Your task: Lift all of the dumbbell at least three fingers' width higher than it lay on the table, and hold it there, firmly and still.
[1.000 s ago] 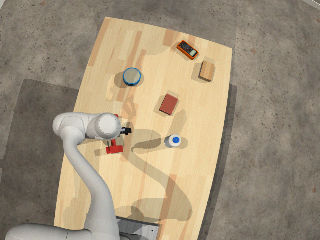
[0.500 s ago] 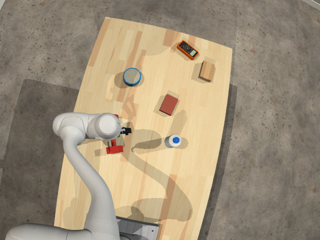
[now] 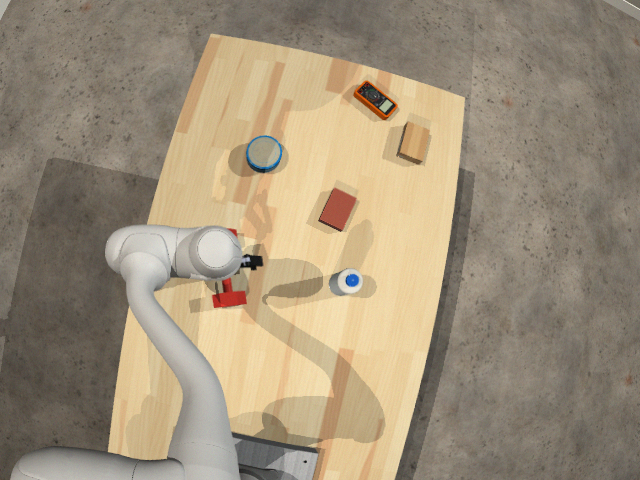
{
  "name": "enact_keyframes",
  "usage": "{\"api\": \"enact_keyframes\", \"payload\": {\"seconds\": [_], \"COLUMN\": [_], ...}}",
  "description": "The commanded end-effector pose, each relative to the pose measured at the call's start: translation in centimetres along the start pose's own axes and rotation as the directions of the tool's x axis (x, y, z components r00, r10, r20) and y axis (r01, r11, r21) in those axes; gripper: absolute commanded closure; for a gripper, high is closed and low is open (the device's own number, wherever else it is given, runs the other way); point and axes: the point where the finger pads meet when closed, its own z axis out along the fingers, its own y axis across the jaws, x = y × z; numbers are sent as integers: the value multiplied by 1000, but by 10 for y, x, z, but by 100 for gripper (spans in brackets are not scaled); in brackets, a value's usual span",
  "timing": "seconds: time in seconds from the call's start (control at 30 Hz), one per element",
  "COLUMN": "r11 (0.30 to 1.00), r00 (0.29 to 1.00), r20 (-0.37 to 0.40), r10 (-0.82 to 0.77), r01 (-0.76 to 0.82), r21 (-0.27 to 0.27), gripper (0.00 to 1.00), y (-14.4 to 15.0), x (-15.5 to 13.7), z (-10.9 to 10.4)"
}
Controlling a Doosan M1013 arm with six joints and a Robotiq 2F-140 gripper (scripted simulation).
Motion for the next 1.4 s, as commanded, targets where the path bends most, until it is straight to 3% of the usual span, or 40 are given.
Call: {"api": "enact_keyframes", "payload": {"seconds": [0.0, 0.03, 0.87, 1.37], "r11": [1000, 1000, 1000, 1000], "r00": [1000, 1000, 1000, 1000], "r20": [0, 0, 1, -3], "r10": [-1, -1, -2, -2], "r01": [1, 1, 2, 2], "r21": [4, 4, 4, 3], "gripper": [0, 90, 90, 90], "y": [-3, -3, -2, -2], "x": [-2, -2, -2, 2], "z": [3, 3, 2, -14]}}
